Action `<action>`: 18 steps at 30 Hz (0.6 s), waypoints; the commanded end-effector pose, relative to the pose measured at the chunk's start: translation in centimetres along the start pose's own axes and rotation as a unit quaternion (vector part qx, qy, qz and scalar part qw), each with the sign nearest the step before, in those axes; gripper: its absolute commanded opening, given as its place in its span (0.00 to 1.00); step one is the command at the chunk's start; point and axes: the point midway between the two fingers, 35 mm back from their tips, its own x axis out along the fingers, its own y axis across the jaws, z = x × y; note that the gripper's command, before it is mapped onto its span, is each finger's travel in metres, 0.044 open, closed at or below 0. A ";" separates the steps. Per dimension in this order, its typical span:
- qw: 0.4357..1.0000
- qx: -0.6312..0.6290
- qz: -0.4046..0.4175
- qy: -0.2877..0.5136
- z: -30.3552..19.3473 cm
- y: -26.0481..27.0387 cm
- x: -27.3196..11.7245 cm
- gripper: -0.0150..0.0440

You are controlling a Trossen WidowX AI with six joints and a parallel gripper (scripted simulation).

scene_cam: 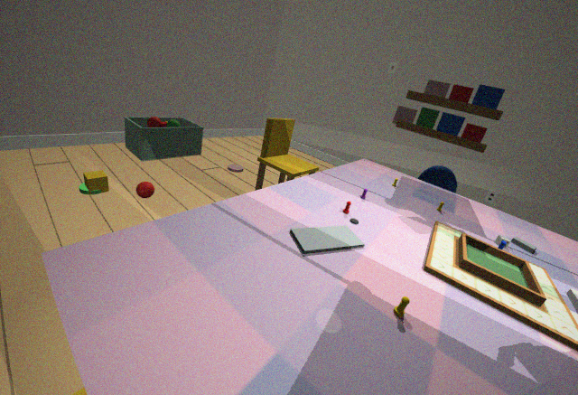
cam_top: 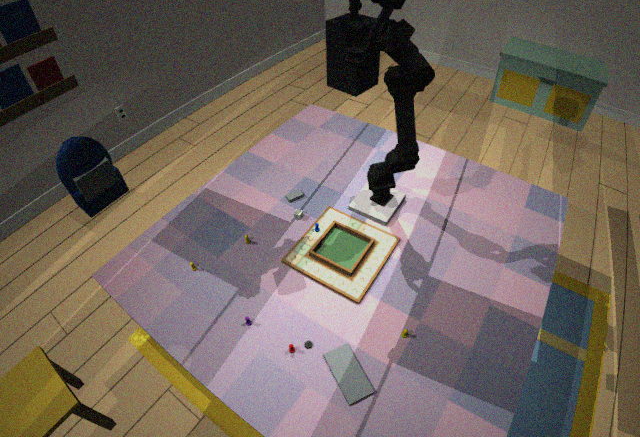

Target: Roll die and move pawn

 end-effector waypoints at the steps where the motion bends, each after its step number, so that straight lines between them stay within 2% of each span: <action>1: 1.000 0.002 -0.002 0.001 -0.2 -0.2 0.0 0.89; 5: 0.998 0.047 -0.034 0.020 -3.9 -3.5 -0.7 0.72; 12: 0.987 0.124 -0.074 0.075 -12.1 -7.1 -1.8 0.72; 18: 0.967 0.188 -0.087 0.148 -20.8 -7.3 -2.5 0.72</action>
